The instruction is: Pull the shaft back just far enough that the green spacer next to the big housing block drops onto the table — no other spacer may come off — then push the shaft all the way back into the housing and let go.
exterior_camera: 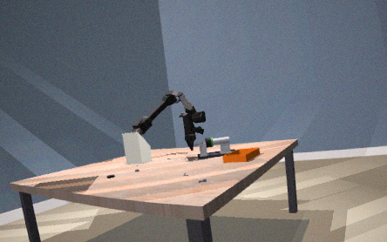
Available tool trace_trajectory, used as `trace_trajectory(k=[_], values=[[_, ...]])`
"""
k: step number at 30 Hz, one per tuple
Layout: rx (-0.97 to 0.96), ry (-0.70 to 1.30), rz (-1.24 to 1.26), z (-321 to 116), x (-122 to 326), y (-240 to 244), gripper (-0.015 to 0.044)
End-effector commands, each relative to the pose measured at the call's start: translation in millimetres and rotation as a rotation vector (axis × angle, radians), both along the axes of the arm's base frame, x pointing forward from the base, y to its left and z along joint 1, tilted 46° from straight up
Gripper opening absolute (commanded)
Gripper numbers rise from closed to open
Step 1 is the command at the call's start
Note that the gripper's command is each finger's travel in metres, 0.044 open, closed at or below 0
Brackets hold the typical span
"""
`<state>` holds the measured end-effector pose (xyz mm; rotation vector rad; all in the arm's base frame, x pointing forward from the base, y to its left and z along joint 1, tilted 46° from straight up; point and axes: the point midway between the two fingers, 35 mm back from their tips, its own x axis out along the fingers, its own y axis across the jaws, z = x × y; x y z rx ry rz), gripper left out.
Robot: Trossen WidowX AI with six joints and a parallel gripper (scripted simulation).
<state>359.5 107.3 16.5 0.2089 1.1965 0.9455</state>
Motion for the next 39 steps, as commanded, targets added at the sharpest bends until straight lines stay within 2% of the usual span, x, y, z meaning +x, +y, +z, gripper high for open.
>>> trace_trajectory(k=[1, 39], values=[[-0.003, -0.003, 0.003, 0.0, -1.3, -0.5, 0.0], [-0.003, -0.003, 0.003, -1.6, -4.5, -1.7, 0.0]])
